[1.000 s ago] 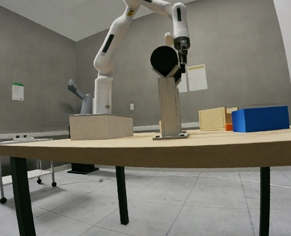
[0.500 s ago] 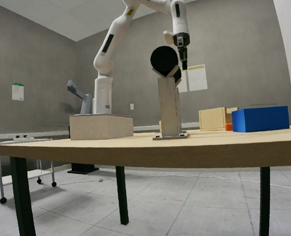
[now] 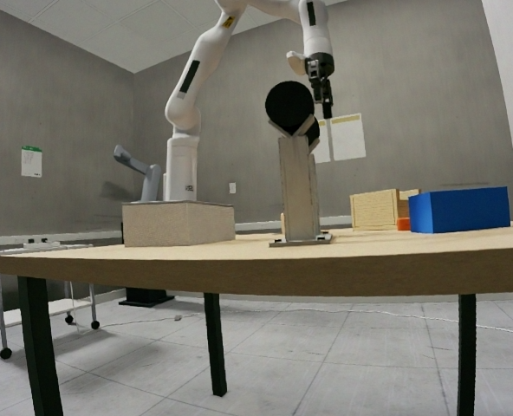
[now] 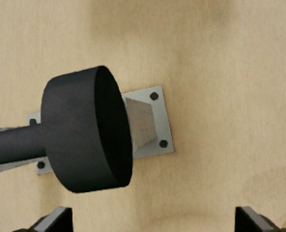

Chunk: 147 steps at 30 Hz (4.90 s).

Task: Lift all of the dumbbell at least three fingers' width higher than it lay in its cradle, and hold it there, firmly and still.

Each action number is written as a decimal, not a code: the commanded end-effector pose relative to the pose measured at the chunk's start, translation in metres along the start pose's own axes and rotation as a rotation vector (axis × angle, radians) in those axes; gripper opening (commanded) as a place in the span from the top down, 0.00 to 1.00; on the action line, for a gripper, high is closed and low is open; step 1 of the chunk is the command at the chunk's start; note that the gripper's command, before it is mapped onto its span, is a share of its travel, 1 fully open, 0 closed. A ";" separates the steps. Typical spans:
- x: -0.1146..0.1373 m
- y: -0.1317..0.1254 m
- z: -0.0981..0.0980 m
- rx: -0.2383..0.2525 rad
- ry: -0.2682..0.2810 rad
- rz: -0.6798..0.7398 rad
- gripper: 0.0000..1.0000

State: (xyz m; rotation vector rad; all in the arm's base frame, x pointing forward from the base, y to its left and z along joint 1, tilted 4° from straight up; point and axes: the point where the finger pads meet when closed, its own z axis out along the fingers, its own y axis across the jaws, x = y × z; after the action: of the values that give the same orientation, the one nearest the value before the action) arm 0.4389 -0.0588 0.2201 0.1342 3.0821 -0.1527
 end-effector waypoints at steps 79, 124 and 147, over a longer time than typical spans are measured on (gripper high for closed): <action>0.033 -0.126 0.030 -0.106 0.082 1.384 0.00; 0.033 -0.121 0.074 -0.105 0.082 1.384 0.90; 0.033 -0.121 0.073 -0.105 0.082 1.384 0.90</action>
State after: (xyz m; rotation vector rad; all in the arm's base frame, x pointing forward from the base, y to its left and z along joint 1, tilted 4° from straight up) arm 0.3988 -0.1831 0.1562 2.0837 2.3066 0.0895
